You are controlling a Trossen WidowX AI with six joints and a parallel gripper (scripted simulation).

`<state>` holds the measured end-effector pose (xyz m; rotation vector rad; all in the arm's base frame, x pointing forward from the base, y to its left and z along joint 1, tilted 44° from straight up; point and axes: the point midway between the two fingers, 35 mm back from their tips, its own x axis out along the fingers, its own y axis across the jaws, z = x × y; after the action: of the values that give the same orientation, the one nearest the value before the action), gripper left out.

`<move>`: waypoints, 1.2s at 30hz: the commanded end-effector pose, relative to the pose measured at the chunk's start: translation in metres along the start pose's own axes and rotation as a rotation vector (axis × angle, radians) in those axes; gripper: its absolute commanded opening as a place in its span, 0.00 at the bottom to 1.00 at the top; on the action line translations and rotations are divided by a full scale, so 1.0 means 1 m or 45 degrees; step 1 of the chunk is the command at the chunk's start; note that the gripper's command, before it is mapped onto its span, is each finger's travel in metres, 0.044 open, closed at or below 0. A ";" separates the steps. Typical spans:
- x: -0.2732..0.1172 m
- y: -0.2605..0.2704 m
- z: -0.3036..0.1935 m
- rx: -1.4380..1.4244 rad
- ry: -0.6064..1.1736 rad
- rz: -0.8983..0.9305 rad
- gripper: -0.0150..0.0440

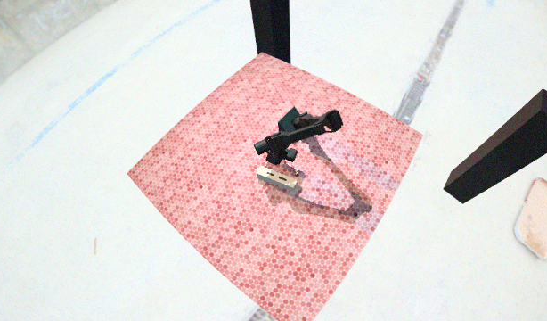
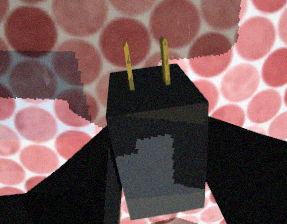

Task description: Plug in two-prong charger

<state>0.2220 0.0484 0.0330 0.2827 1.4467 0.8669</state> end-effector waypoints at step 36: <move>0.003 0.007 0.043 0.049 -0.012 0.008 0.25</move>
<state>0.2570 0.0689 0.0410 0.3161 1.4616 0.8424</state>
